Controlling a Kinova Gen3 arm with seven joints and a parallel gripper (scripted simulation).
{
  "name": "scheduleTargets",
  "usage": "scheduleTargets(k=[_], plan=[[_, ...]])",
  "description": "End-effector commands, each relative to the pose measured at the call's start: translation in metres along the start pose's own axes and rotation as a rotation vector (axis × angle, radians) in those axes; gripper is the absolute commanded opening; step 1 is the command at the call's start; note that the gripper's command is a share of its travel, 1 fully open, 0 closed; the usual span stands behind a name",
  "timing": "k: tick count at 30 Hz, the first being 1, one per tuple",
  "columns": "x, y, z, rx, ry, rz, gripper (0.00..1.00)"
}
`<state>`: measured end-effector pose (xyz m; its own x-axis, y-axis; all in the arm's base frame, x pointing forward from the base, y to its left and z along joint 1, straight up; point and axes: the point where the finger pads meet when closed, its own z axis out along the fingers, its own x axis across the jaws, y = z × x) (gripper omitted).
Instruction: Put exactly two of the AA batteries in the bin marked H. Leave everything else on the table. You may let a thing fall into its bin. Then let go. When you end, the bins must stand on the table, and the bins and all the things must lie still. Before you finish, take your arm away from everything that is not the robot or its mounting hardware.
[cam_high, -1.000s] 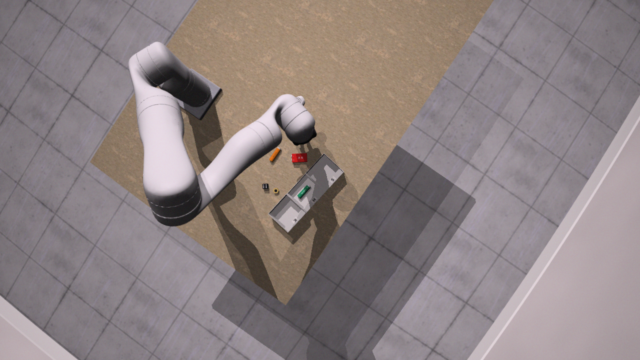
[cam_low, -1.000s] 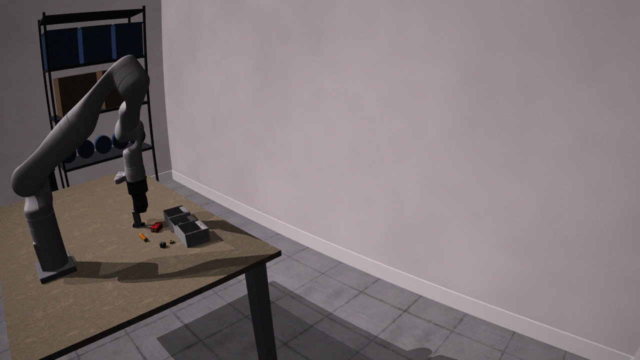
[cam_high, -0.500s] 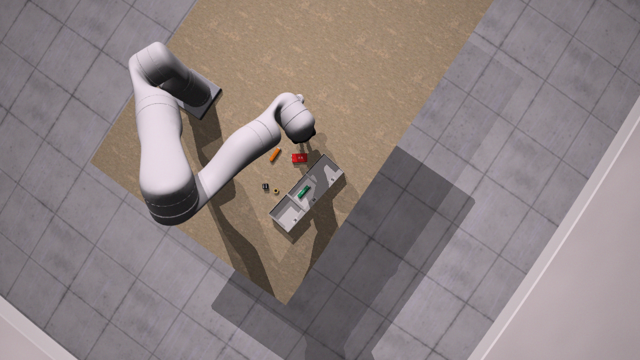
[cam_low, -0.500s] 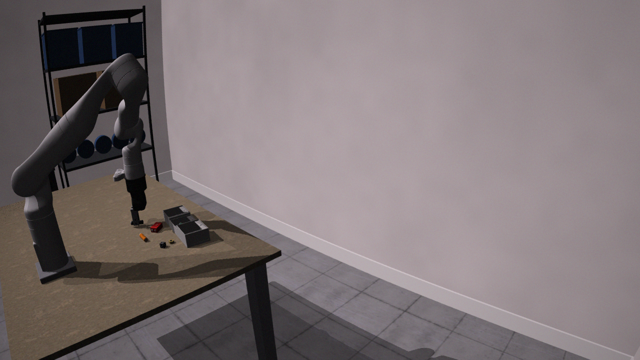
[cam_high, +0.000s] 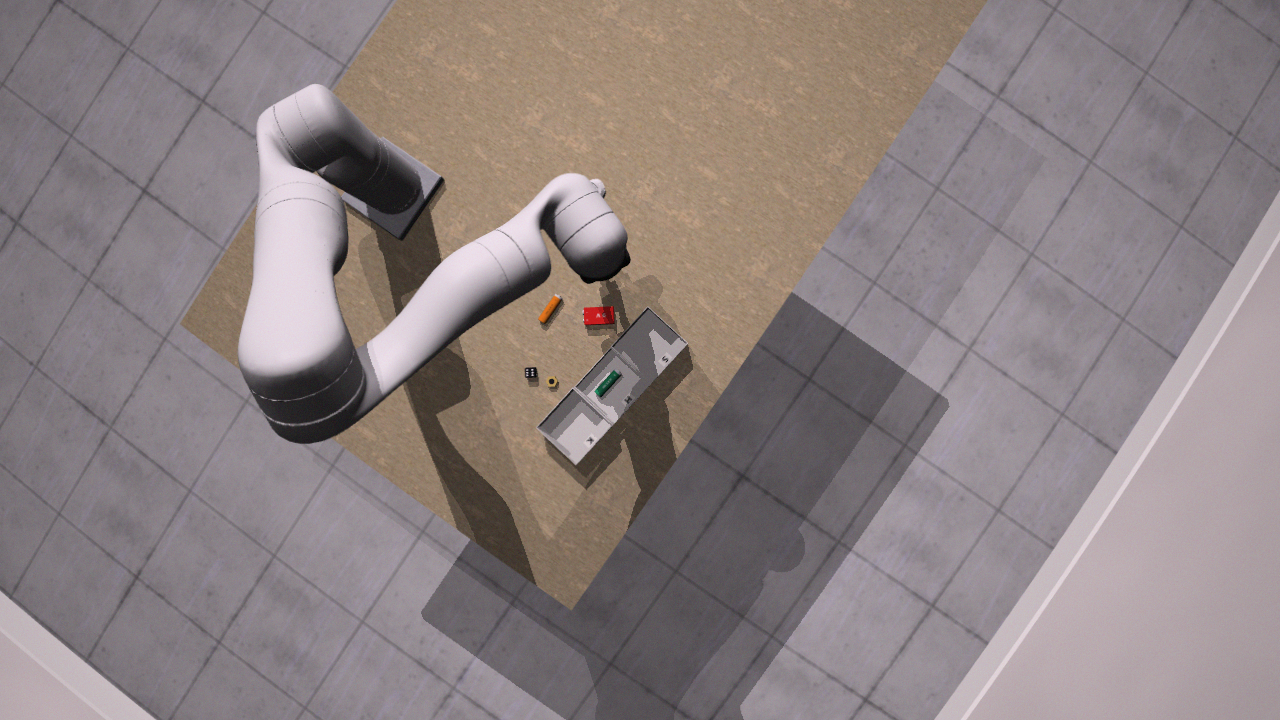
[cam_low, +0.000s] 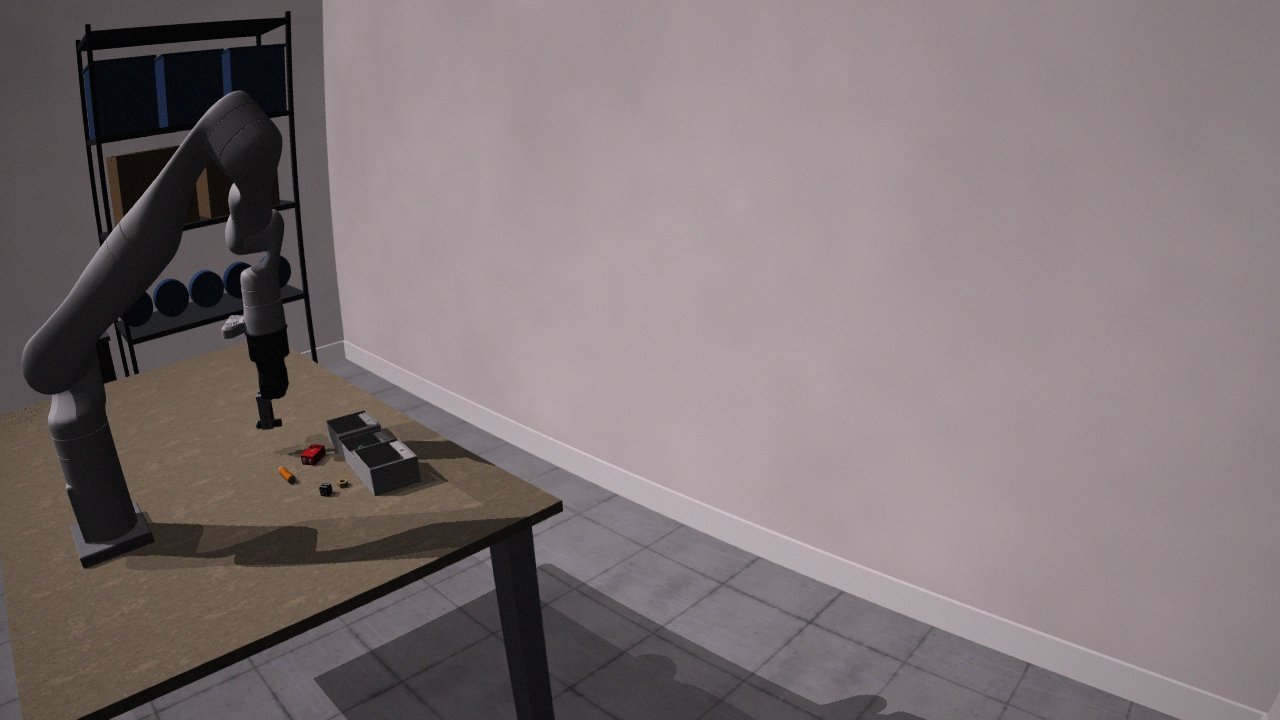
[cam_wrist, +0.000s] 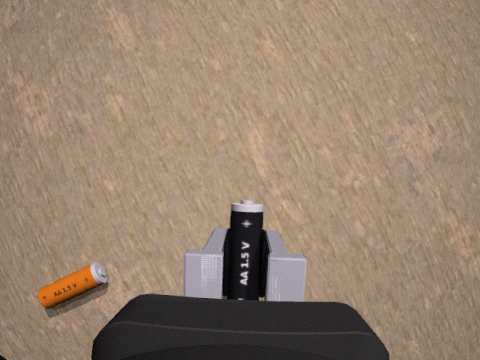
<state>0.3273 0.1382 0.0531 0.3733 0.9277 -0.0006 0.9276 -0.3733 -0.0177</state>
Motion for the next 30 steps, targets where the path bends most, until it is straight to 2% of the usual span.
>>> scheduleTargets(k=[1,16,18,22,30], plan=[[0.0,0.006,-0.009,-0.015,0.004,0.01,0.31],[0.0,0.006,-0.009,-0.015,0.004,0.01,0.31],[0.0,0.006,-0.015,-0.015,0.004,0.01,0.31],[0.0,0.006,-0.015,-0.015,0.004,0.01,0.31],[-0.019,0.05,-0.016,-0.014,0.007,0.41,0.31]])
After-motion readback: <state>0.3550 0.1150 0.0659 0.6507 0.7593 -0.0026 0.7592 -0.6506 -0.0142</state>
